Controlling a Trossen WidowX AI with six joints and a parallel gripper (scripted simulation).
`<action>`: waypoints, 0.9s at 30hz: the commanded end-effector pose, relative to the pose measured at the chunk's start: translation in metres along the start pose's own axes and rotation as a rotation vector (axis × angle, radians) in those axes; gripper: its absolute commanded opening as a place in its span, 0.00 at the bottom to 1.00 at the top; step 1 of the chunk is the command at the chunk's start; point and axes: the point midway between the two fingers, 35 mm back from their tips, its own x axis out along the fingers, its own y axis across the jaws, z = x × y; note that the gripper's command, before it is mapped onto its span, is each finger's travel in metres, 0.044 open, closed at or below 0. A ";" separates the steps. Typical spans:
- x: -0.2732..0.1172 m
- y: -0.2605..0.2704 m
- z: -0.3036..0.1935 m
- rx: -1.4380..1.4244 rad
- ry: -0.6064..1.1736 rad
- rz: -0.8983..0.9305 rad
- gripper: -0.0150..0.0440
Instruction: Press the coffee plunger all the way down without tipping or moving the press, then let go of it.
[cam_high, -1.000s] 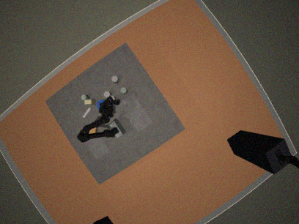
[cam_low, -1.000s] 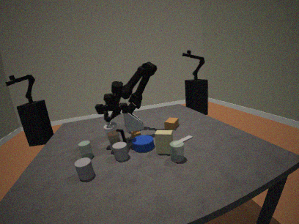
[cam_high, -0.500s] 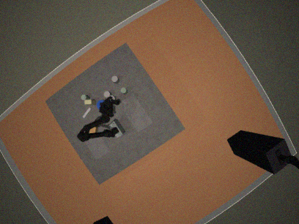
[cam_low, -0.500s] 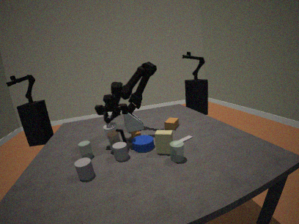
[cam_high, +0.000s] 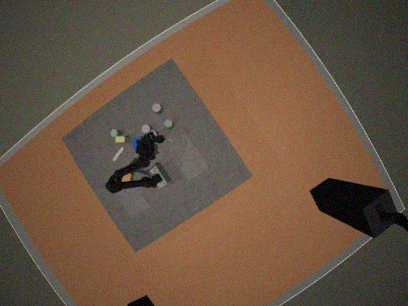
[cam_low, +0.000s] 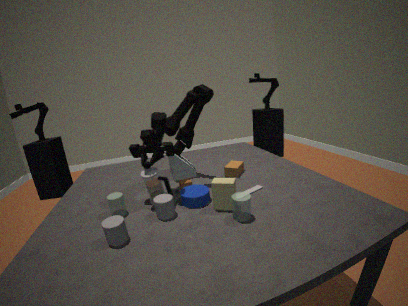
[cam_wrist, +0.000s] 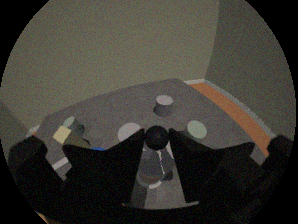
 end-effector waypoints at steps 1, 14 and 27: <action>0.002 0.000 -0.005 0.007 0.017 -0.001 0.46; 0.000 0.000 0.000 0.001 0.001 0.000 0.50; 0.000 0.000 0.000 0.001 0.001 0.000 1.00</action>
